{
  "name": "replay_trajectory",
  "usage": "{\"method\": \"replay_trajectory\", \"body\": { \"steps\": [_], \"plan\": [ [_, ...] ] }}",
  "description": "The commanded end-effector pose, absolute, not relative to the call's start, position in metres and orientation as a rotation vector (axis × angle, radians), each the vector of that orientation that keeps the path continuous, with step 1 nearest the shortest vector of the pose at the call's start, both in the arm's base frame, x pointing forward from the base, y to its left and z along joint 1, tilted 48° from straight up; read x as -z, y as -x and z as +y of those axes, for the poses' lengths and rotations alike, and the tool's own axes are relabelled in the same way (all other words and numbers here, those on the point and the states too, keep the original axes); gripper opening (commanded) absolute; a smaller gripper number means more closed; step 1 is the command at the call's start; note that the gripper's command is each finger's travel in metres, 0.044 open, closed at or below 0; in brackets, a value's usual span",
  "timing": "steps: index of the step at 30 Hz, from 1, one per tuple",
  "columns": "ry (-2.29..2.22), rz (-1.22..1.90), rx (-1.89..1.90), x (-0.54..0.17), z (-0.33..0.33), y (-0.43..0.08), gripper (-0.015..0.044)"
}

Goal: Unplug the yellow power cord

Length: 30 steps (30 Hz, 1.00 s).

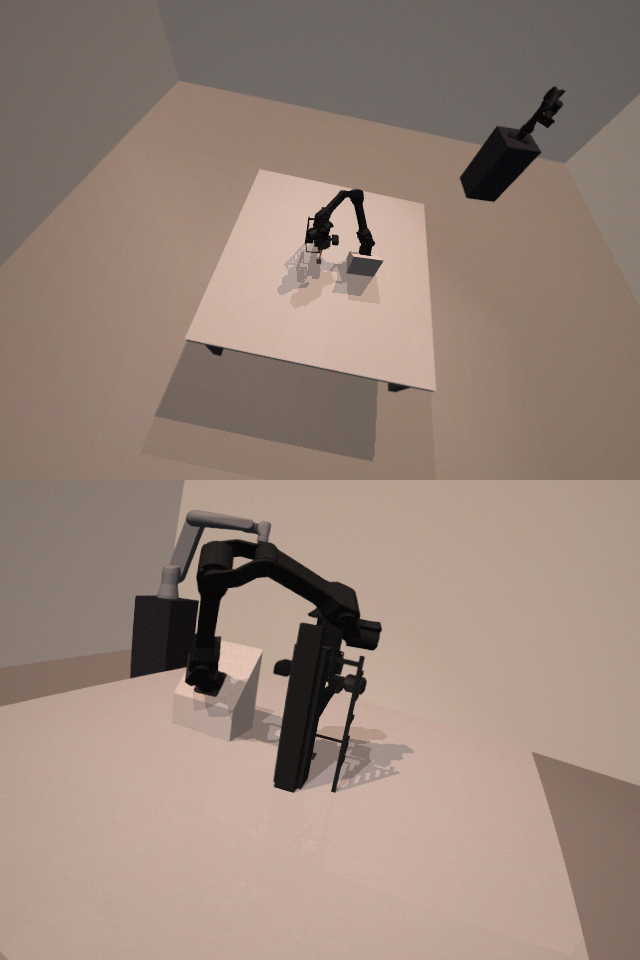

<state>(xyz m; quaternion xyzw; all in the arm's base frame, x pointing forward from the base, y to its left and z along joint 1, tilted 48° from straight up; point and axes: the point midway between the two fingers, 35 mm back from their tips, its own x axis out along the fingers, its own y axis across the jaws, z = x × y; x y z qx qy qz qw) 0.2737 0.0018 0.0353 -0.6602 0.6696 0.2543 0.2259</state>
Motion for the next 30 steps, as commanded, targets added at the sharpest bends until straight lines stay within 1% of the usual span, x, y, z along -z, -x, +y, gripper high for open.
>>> {"method": "replay_trajectory", "body": {
  "steps": [1,11,15,27,28,30],
  "plan": [
    [1.796,1.802,-0.753,-0.019,0.026,-0.273,0.0000],
    [1.797,1.801,-0.754,-0.009,0.039,-0.272,0.0000],
    [1.802,1.803,-0.751,-0.013,0.028,-0.271,0.0105],
    [1.801,1.802,-0.752,-0.010,0.033,-0.271,0.0420],
    [1.801,1.801,-0.752,-0.006,0.039,-0.271,0.0440],
    [1.800,1.800,-0.754,0.005,0.054,-0.271,0.0440]
  ]
}}
